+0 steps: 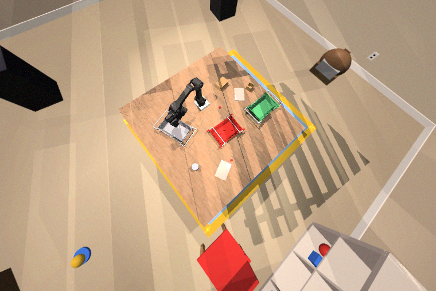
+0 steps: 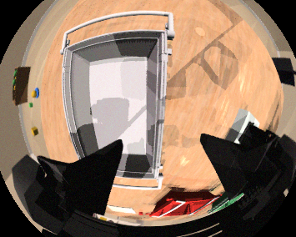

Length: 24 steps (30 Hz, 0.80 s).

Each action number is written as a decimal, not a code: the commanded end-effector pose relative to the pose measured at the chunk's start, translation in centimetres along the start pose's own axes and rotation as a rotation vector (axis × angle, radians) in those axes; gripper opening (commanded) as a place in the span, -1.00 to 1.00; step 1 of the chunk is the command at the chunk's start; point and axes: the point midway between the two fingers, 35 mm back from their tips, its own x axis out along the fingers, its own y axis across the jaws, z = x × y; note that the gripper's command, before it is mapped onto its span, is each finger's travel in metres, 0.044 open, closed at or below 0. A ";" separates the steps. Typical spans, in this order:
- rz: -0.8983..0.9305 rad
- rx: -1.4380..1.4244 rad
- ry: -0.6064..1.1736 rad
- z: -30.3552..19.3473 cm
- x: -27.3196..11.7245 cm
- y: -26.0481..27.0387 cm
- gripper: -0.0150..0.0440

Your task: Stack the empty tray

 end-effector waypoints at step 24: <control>0.011 0.090 0.003 1.1 7.1 -0.4 1.00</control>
